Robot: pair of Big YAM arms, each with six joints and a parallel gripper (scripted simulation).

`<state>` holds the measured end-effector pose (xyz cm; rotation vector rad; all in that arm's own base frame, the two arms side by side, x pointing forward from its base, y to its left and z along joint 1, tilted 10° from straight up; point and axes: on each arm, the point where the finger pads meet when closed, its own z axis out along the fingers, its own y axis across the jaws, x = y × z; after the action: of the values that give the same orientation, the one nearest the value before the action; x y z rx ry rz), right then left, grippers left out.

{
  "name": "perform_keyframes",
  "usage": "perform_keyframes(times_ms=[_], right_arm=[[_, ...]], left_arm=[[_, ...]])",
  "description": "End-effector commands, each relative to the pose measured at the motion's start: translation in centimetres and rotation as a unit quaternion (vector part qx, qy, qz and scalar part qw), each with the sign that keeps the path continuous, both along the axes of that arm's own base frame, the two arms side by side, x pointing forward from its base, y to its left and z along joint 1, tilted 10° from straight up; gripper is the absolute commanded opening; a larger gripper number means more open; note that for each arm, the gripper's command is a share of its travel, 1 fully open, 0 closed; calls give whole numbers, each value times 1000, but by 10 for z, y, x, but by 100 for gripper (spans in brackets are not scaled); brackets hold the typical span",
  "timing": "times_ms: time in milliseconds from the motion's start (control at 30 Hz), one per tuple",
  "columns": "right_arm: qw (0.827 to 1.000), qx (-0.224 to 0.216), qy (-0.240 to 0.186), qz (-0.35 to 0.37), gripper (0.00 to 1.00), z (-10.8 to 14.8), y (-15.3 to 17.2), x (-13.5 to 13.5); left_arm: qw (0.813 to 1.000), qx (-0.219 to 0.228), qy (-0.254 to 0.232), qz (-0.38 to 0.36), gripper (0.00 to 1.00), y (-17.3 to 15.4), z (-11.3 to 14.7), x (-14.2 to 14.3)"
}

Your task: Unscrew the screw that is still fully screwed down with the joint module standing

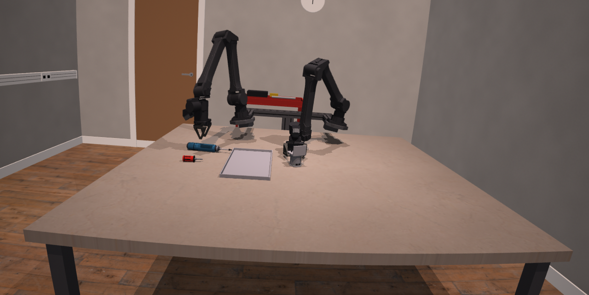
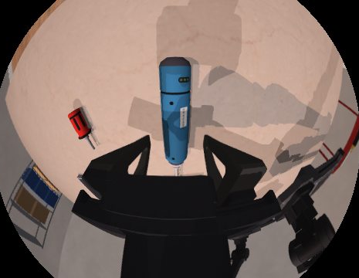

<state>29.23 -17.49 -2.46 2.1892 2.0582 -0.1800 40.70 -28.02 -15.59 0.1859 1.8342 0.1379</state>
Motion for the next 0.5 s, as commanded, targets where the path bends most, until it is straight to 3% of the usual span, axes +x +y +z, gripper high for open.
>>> perform_keyframes(times_ms=[0,100,467], right_arm=[[1000,-6,-11,-1,65,7,-5,11],[1000,-6,-11,-1,65,7,-5,11],[1000,-6,-11,-1,65,7,-5,11]], left_arm=[[999,-26,-20,5,86,-8,20,11],[1000,-12,-7,4,86,-5,16,5],[1000,-14,-7,-3,86,-14,43,0]])
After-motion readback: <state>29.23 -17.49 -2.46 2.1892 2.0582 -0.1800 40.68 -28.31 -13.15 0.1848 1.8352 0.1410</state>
